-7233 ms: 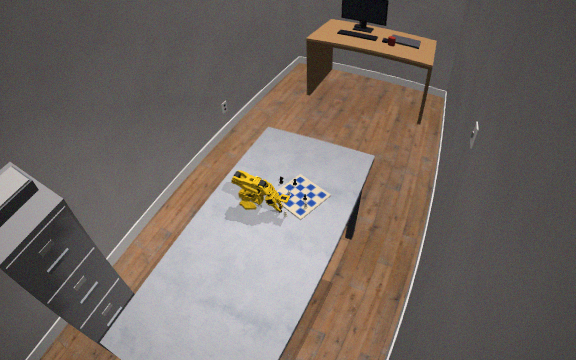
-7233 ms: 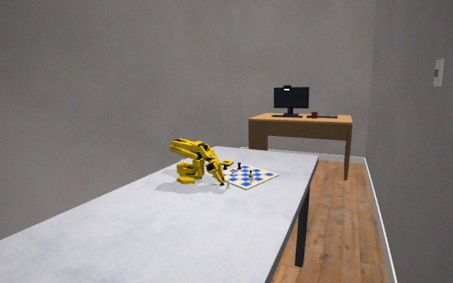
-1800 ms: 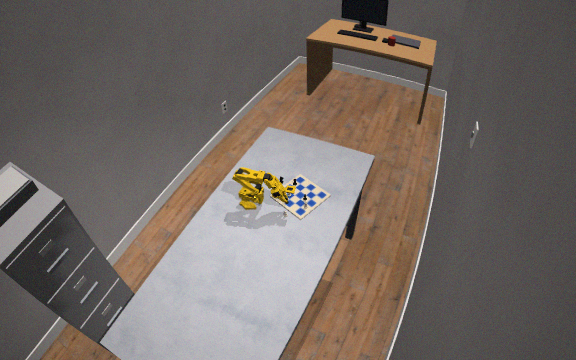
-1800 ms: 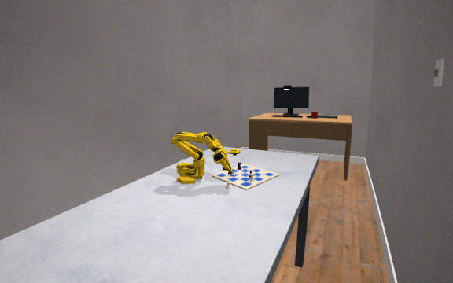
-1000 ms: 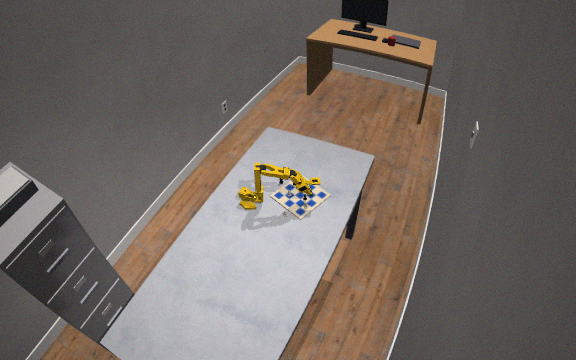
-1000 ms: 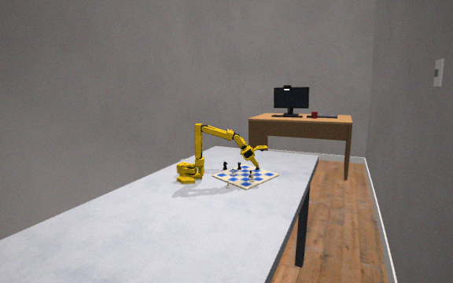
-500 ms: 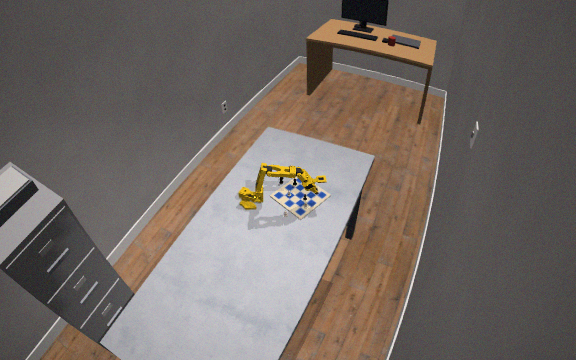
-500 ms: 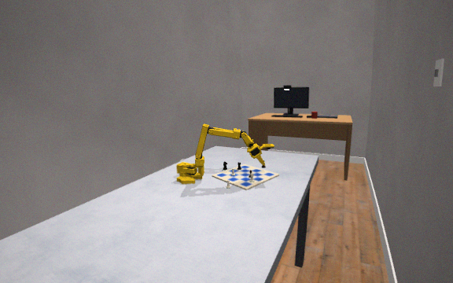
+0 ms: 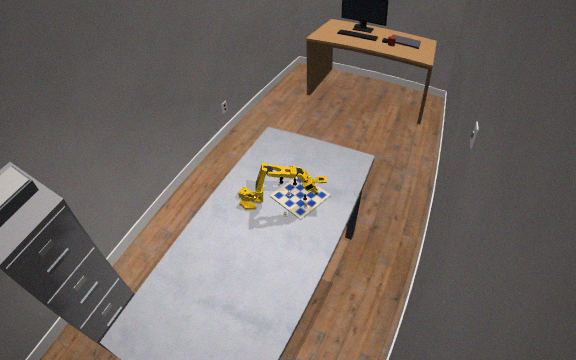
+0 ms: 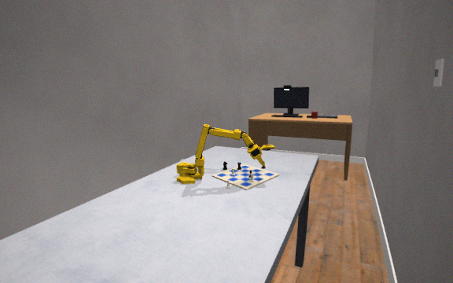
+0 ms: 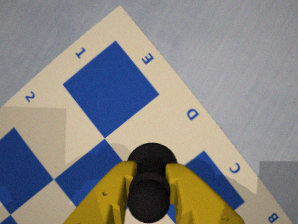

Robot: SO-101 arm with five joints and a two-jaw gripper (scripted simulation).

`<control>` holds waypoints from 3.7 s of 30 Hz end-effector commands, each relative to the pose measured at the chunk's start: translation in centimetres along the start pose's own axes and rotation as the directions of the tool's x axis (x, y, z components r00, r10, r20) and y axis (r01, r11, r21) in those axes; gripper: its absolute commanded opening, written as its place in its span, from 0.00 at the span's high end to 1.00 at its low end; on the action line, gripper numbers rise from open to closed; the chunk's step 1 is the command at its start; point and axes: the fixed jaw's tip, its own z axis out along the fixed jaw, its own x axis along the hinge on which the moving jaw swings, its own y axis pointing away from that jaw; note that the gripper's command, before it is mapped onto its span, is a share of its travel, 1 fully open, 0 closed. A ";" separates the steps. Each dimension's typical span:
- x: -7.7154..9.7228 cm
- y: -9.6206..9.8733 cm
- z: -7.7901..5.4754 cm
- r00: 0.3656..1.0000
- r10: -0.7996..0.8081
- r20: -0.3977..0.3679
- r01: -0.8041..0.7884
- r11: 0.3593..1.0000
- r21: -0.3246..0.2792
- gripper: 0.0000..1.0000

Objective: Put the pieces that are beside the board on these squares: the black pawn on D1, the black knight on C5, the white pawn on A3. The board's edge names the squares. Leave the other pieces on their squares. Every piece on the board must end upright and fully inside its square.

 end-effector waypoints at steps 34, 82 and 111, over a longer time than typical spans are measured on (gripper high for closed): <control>0.0 0.3 0.6 1.000 -0.003 -0.003 0.003 1.000 -0.006 1.00; 1.9 0.3 3.2 1.000 -0.003 -0.004 0.003 1.000 -0.006 1.00; 1.7 0.3 2.7 1.000 -0.003 -0.004 0.003 1.000 -0.006 1.00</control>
